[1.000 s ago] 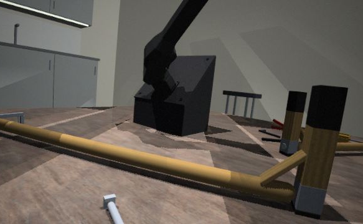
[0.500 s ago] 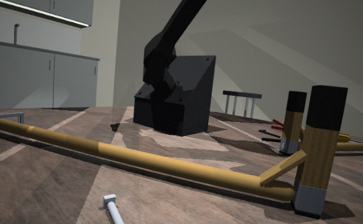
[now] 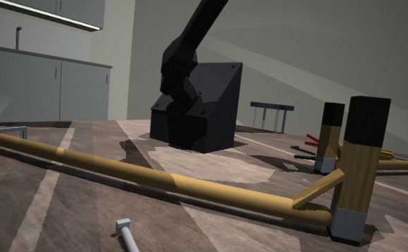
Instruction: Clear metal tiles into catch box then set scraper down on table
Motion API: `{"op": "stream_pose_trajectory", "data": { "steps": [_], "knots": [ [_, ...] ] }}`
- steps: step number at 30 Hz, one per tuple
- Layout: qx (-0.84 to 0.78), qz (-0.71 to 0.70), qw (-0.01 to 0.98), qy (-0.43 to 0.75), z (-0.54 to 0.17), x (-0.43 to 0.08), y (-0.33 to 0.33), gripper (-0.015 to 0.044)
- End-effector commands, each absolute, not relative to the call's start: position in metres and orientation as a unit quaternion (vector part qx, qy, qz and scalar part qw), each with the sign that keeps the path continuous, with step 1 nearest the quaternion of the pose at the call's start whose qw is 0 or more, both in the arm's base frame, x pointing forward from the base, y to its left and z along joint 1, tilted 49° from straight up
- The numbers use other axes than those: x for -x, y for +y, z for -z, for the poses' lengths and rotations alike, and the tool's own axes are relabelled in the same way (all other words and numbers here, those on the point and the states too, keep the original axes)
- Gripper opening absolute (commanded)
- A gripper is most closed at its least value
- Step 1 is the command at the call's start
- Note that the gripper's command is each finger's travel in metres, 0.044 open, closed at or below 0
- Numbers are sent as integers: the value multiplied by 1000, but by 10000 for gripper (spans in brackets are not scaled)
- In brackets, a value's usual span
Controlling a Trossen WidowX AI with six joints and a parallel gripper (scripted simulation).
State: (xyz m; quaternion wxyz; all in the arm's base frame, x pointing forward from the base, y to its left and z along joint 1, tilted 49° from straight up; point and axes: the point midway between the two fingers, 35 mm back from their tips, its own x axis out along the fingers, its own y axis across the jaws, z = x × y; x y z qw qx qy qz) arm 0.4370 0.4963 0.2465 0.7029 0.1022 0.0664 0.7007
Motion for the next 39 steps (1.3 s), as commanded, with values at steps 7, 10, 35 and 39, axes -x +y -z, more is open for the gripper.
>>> {"op": "stream_pose_trajectory", "data": {
  "steps": [7, 10, 35, 39],
  "knots": [
    [-110, -640, 751, 117, -236, -463, 480, 0],
    [-112, -622, 764, 133, -231, -469, 475, 0],
    [-100, -454, 845, 264, -183, -511, 417, 0],
    [-94, -426, 854, 284, -174, -515, 406, 0]
  ]
}}
